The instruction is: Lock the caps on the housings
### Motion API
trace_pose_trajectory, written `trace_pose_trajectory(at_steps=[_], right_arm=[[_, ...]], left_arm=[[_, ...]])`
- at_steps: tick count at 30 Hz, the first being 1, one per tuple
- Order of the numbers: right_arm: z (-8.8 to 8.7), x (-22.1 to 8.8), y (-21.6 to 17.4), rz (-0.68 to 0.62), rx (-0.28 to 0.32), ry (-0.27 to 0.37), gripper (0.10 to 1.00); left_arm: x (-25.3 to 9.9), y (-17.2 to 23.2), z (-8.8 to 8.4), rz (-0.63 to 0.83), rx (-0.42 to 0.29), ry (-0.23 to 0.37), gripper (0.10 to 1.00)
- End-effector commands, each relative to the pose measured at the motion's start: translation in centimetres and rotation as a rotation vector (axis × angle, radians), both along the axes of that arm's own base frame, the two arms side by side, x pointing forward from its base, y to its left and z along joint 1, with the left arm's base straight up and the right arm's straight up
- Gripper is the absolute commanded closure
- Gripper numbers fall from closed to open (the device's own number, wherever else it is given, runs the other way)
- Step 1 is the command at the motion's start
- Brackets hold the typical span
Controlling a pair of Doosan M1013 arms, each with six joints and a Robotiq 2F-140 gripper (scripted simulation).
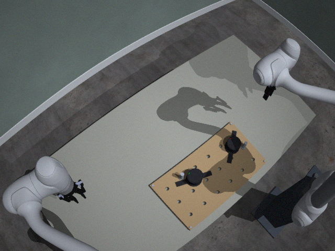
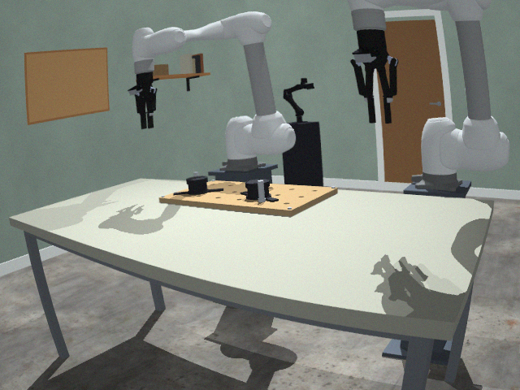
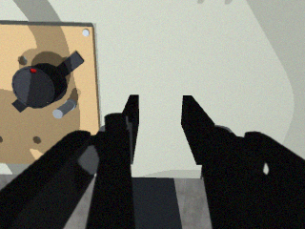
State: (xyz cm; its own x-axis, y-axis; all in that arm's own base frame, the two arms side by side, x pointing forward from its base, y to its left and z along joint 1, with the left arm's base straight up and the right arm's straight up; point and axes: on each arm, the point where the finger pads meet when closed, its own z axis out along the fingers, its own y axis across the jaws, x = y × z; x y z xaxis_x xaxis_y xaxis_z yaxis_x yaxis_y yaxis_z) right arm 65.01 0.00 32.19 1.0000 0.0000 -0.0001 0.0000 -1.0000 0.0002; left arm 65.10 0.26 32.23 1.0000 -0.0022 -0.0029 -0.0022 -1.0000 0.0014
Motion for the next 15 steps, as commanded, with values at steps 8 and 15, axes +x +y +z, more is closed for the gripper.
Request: trace_pose_trajectory(at_steps=[8, 15], right_arm=[[0.1, 0.0, 0.0, 0.0, 0.0, -0.001, 0.77], [0.1, 0.0, 0.0, 0.0, 0.0, -0.001, 0.77]], left_arm=[[0.0, -0.1, 0.1, 0.0, 0.001, -0.002, 0.759], [-0.4, -2.1, -0.9, -0.088, -0.036, -0.024, 0.759]])
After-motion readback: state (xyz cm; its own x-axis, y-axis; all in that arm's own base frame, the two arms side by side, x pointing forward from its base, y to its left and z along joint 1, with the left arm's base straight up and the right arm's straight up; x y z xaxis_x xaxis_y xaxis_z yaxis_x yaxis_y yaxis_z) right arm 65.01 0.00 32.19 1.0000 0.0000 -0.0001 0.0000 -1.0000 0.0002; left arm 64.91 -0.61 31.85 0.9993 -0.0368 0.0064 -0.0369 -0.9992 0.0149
